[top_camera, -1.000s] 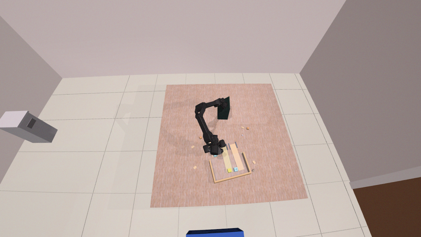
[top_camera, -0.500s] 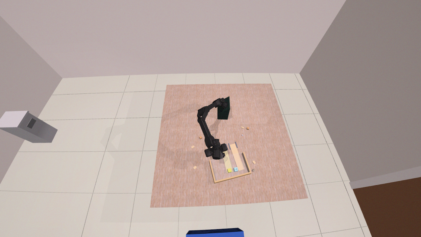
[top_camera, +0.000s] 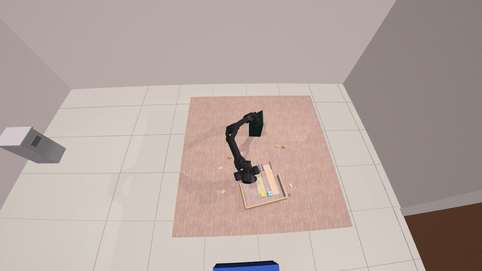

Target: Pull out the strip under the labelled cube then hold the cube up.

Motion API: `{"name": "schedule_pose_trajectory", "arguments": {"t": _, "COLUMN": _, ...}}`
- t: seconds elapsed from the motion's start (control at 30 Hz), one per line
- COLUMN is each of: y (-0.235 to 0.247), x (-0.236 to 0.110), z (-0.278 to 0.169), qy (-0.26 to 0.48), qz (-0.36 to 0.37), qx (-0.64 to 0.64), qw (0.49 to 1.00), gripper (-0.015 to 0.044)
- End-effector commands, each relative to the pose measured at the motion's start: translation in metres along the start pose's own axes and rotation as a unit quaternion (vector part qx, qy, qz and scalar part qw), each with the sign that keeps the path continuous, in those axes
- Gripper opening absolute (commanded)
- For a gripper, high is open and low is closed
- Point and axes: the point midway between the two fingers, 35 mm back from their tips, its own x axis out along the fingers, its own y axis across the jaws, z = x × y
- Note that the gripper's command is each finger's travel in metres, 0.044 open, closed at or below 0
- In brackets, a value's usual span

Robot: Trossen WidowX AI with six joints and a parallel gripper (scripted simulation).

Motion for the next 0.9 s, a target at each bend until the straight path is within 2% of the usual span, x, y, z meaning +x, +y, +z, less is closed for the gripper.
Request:
{"name": "schedule_pose_trajectory", "arguments": {"t": 0.0, "y": 0.003, "x": 0.011, "z": -0.003, "qy": 0.007, "qz": 0.002, "qx": -0.006, "qw": 1.000, "gripper": 0.0250}}
{"name": "schedule_pose_trajectory", "arguments": {"t": 0.37, "y": 0.004, "x": 0.028, "z": -0.004, "qy": 0.007, "qz": 0.001, "qx": -0.006, "qw": 1.000, "gripper": 0.0250}}
{"name": "schedule_pose_trajectory", "arguments": {"t": 0.67, "y": 0.004, "x": 0.029, "z": -0.004, "qy": 0.007, "qz": 0.001, "qx": -0.006, "qw": 1.000, "gripper": 0.0250}}
{"name": "schedule_pose_trajectory", "arguments": {"t": 0.8, "y": 0.002, "x": 0.027, "z": -0.003, "qy": 0.005, "qz": 0.000, "qx": -0.002, "qw": 1.000, "gripper": 0.0145}}
{"name": "schedule_pose_trajectory", "arguments": {"t": 0.87, "y": 0.002, "x": 0.027, "z": -0.003, "qy": 0.005, "qz": 0.000, "qx": -0.002, "qw": 1.000, "gripper": 0.0132}}
